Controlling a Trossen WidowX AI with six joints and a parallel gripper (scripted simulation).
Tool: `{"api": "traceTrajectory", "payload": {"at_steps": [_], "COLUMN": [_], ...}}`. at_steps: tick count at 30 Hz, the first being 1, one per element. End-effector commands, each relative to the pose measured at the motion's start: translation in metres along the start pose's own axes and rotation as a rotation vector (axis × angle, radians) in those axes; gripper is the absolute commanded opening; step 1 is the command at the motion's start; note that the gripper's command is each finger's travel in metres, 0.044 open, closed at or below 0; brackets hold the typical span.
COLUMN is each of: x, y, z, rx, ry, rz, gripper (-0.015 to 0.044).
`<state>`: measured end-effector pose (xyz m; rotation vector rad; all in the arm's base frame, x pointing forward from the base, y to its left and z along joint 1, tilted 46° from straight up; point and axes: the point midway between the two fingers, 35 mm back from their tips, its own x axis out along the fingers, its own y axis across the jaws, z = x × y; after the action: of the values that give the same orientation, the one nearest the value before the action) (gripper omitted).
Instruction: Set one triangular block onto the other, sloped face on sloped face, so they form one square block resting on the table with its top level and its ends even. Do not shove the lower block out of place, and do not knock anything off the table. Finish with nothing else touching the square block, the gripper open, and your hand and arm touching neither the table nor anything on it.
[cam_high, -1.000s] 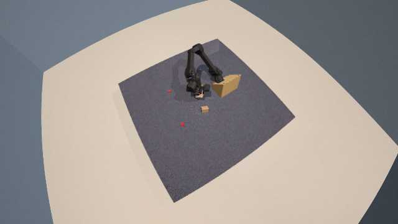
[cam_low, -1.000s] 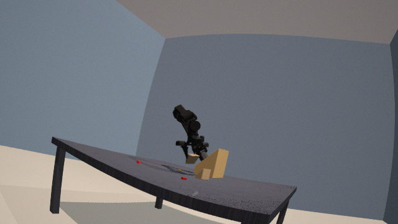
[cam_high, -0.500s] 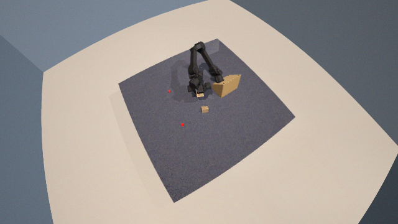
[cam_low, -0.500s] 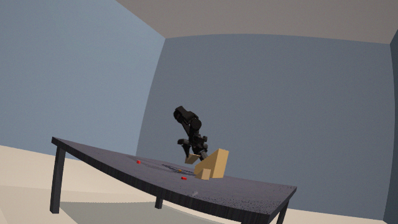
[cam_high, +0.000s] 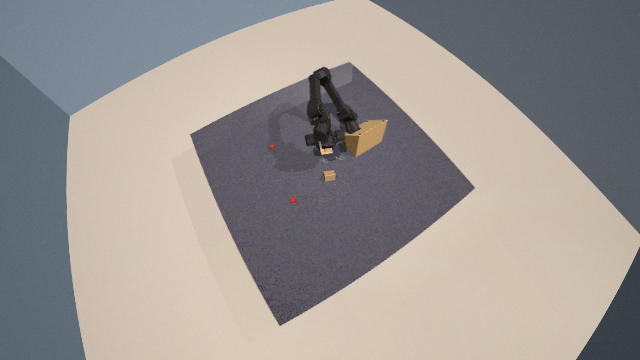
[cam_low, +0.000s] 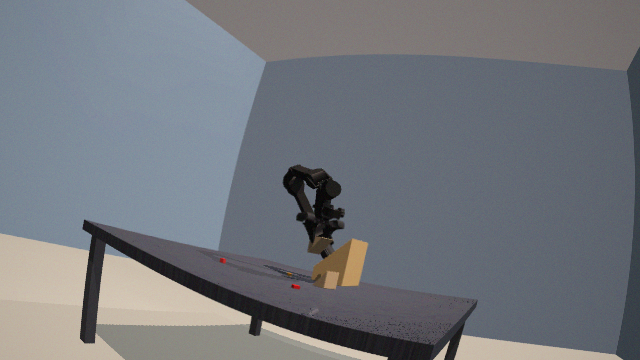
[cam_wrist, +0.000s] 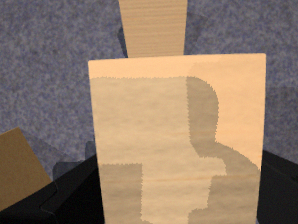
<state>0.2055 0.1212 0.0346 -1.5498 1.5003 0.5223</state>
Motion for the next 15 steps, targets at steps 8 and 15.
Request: {"api": "traceTrajectory", "payload": {"at_steps": [8, 15], "x": [0.011, 0.041], "y": [0.005, 0.004], "z": [0.014, 0.022], "rx": [0.005, 0.005], "ry": [-0.003, -0.003], "rz": [0.002, 0.001], "gripper": [0.0, 0.0]}}
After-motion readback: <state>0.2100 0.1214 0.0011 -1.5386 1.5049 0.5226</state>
